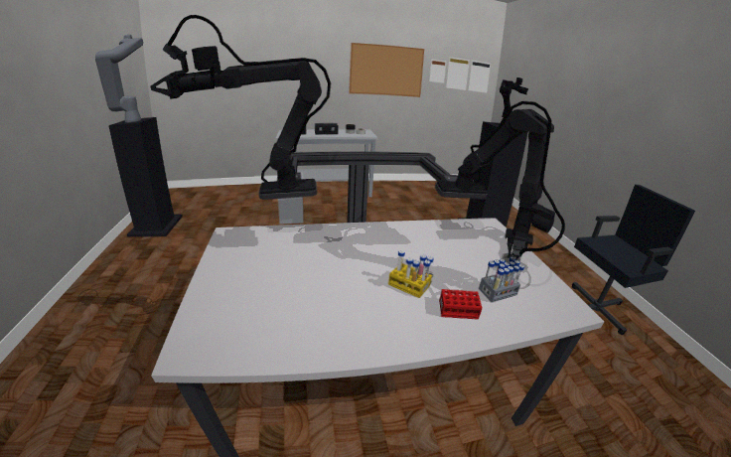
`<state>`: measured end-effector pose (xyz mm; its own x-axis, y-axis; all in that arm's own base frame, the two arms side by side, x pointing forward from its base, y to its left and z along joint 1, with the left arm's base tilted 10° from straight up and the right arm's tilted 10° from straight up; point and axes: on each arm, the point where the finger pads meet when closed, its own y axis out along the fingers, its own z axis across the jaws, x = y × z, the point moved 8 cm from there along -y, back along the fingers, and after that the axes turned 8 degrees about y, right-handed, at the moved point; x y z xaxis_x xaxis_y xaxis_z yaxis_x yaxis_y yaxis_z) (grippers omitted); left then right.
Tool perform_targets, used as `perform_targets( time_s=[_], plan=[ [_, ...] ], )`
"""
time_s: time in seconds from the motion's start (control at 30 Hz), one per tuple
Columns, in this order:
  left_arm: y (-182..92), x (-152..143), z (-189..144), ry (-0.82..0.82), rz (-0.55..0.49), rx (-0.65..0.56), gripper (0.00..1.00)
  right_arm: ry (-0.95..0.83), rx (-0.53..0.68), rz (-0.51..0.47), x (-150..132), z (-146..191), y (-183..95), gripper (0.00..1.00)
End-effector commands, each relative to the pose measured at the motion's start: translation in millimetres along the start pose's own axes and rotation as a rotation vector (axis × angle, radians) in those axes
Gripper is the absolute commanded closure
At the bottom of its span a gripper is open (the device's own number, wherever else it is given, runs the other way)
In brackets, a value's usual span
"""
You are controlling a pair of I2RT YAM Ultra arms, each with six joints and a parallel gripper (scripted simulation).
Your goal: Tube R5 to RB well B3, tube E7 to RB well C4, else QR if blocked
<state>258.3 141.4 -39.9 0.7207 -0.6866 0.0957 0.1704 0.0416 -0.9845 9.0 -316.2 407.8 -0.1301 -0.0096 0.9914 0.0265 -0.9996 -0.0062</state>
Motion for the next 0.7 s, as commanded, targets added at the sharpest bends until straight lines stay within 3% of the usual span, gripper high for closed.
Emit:
perform_targets(
  time_s=[0.0,0.67],
  plan=[
    [2.8,3.0,3.6,-0.001,-0.007,0.01,0.7,0.008,-0.015,-0.052,21.4,-3.6,-11.9,1.0],
    [4.0,1.5,4.6,-0.003,-0.006,0.011,0.7,0.008,-0.015,-0.052,21.4,-3.6,-11.9,1.0]
  ],
)
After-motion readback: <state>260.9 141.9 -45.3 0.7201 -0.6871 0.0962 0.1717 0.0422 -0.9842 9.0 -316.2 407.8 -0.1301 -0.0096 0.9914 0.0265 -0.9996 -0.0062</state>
